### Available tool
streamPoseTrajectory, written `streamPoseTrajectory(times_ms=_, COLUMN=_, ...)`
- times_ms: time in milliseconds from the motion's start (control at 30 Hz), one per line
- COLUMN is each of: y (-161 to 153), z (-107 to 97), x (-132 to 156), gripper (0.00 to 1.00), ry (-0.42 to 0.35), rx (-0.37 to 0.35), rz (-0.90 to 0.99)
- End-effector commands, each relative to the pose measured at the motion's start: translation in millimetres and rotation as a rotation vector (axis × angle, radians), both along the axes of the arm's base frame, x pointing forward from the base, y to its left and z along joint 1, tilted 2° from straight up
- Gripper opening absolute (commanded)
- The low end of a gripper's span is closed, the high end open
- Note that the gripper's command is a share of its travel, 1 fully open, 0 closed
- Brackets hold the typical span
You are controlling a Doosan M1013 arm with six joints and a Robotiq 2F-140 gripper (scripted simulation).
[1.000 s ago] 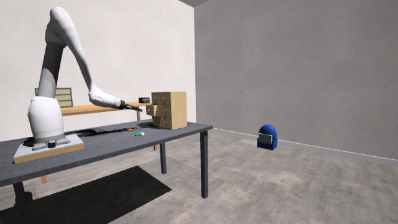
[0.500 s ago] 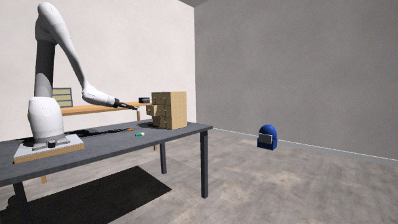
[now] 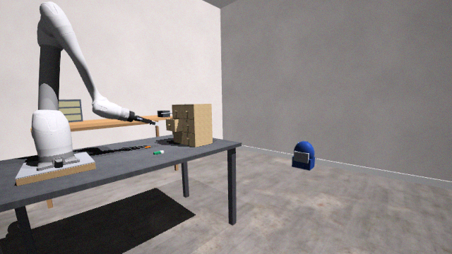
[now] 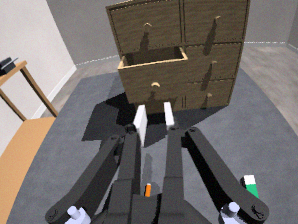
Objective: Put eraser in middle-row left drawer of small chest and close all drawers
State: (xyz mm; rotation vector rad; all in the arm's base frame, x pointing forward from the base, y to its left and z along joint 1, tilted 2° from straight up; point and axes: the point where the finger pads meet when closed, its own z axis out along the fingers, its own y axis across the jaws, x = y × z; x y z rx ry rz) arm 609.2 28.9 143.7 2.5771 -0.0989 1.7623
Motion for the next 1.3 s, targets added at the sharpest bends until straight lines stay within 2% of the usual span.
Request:
streamPoseTrajectory(times_ms=0, y=0.0, z=0.5, x=-0.4, gripper=0.20, ry=0.006, rx=0.001, rz=0.000)
streamPoseTrajectory(times_ms=367, y=0.2, z=3.5, x=-3.4, gripper=0.20, ry=0.041, rx=0.003, rz=0.001)
streamPoseTrajectory(times_ms=833, y=0.5, z=12.2, x=-12.0, gripper=0.20, ry=0.146, rx=0.009, rz=0.003)
streamPoseTrajectory(times_ms=1167, y=0.9, z=24.2, x=-23.8, gripper=0.20, ry=0.289, rx=0.018, rz=0.006)
streamPoseTrajectory(times_ms=1267, y=-1.1, z=25.0, x=-25.3, gripper=0.20, ry=0.305, rx=0.016, rz=0.001)
